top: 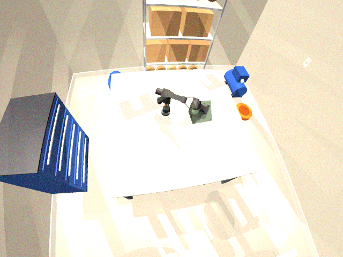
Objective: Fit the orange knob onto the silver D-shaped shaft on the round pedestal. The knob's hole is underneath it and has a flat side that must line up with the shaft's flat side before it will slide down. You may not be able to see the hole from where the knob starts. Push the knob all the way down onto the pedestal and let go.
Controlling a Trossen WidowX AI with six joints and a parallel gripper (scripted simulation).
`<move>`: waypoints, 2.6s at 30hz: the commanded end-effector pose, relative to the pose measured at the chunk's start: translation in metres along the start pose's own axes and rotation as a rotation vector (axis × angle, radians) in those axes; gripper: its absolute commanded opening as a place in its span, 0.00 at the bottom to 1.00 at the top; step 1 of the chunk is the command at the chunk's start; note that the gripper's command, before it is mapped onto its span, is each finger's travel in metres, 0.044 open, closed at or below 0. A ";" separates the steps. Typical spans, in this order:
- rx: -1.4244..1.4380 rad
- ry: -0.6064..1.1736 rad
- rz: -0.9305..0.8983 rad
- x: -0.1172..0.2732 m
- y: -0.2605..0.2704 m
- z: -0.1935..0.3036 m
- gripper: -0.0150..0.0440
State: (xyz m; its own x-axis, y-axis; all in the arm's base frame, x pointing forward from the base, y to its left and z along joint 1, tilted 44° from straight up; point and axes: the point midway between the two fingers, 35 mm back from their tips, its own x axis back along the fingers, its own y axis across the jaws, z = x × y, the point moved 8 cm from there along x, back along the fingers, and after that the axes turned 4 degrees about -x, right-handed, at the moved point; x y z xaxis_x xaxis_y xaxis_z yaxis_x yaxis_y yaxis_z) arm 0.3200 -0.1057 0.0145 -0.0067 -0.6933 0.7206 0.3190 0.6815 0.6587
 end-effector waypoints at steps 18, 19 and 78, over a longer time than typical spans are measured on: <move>-0.014 -0.001 0.001 -0.002 0.000 0.000 0.25; -0.014 -0.001 0.001 -0.002 0.000 0.000 0.25; -0.433 -0.001 0.001 0.000 0.000 0.000 0.25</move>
State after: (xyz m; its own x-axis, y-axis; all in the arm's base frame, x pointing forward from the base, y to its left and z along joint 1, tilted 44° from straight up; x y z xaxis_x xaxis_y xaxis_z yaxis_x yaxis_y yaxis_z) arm 0.3200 -0.1060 0.0150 -0.0071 -0.6933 0.7206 0.6738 0.5292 0.5158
